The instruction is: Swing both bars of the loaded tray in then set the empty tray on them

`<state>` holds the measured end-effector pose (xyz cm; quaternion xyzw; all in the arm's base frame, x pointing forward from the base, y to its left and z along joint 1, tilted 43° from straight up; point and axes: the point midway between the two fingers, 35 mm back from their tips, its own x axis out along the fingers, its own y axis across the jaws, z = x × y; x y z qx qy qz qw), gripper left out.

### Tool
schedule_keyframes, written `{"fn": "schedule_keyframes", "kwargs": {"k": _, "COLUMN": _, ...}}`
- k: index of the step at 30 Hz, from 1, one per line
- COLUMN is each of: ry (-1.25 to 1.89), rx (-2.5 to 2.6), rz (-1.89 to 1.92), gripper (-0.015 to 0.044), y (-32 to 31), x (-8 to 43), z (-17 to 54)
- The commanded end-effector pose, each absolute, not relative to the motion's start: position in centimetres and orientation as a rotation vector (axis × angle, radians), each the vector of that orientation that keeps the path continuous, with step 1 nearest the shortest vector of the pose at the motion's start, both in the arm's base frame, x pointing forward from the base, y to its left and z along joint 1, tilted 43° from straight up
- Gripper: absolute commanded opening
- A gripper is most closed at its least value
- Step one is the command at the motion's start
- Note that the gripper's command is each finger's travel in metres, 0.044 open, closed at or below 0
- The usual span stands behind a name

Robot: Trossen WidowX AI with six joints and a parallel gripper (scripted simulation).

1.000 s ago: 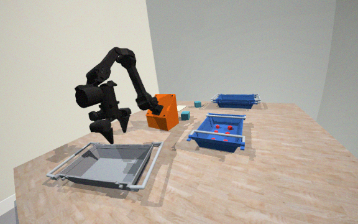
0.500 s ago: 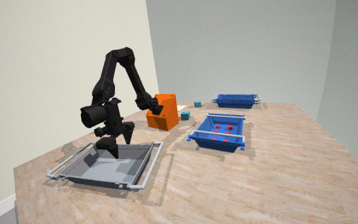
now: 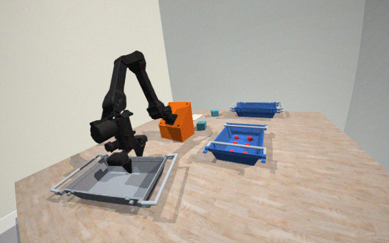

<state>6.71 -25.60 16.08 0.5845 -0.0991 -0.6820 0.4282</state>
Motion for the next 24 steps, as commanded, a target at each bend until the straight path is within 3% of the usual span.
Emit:
{"fn": "schedule_keyframes", "kwargs": {"k": 1, "ry": -0.241, "rx": 1.459, "rz": -1.700, "gripper": 0.0308, "y": -25.62, "x": 6.76, "z": 16.00}}
{"fn": "schedule_keyframes", "kwargs": {"k": 6, "ry": -0.241, "rx": 1.459, "rz": -1.700, "gripper": 0.0235, "y": -25.62, "x": 6.76, "z": 16.00}}
{"fn": "schedule_keyframes", "kwargs": {"k": 24, "ry": -0.241, "rx": 1.459, "rz": -1.700, "gripper": 0.0115, "y": -25.62, "x": 6.76, "z": 16.00}}
